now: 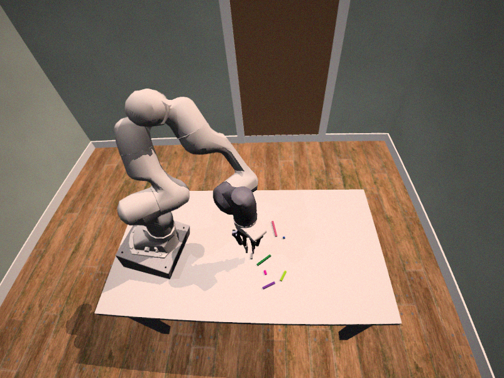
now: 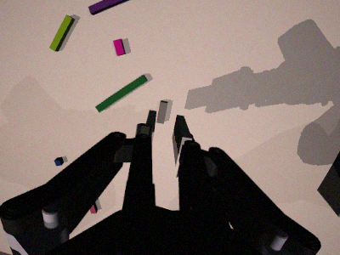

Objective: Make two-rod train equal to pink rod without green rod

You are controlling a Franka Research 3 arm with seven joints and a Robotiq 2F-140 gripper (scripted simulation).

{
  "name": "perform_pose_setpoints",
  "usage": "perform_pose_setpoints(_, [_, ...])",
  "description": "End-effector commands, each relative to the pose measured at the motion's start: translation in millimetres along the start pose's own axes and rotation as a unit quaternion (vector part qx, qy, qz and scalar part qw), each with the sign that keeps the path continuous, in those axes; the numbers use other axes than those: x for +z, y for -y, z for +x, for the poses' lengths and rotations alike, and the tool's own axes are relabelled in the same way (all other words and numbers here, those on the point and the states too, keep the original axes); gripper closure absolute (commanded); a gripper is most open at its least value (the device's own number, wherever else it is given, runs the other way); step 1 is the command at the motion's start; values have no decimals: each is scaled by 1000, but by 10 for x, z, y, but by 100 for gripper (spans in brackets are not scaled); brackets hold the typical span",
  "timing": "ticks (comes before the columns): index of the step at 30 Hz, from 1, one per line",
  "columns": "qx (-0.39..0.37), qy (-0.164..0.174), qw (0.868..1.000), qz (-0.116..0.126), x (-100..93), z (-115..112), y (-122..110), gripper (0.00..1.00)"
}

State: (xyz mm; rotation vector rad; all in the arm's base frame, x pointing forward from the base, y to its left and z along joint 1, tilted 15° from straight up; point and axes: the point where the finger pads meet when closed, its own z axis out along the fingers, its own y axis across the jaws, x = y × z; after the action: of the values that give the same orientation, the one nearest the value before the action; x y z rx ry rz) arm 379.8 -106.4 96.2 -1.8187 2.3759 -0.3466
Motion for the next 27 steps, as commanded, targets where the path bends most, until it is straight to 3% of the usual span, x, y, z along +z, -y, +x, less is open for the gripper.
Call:
perform_pose_setpoints(1, [3,0,1000,2,7,-2,21,85])
perform_pose_setpoints(27, [3,0,1000,2,317,-16,21,85])
